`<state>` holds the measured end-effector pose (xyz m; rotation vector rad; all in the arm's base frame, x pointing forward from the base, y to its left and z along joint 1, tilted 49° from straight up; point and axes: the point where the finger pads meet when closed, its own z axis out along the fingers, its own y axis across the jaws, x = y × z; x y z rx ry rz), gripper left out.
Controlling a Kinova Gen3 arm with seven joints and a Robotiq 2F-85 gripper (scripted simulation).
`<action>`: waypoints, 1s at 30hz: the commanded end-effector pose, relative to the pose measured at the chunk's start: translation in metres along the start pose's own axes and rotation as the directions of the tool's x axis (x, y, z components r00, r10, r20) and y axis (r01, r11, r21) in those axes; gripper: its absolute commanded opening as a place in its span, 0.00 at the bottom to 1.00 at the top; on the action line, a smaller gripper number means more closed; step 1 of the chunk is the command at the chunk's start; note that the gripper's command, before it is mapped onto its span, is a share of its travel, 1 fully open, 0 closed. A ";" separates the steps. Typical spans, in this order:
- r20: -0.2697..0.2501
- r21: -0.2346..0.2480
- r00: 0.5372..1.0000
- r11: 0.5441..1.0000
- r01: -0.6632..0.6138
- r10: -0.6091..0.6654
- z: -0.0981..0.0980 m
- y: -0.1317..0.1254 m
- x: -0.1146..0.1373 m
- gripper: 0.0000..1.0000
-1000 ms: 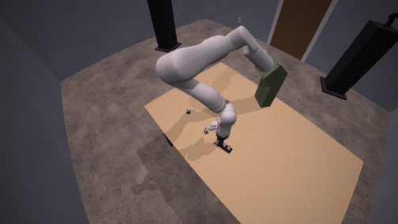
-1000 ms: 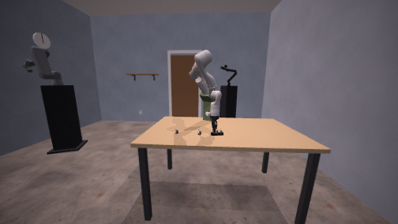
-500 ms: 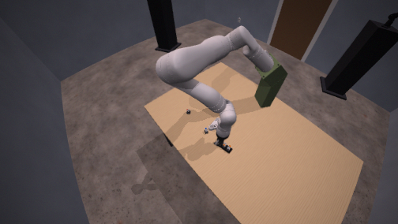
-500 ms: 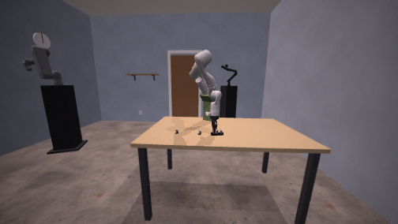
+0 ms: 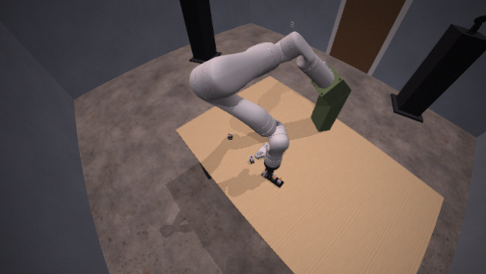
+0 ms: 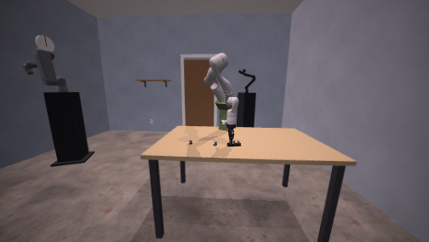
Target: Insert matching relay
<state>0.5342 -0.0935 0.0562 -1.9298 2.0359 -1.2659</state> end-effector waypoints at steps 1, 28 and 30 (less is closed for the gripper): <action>-0.001 0.003 1.000 1.000 -0.003 0.003 -0.007 -0.001 0.001 0.00; 0.000 0.003 1.000 1.000 0.004 -0.004 -0.022 0.000 -0.001 0.00; 0.000 0.003 1.000 1.000 0.005 -0.005 -0.022 0.000 -0.001 0.00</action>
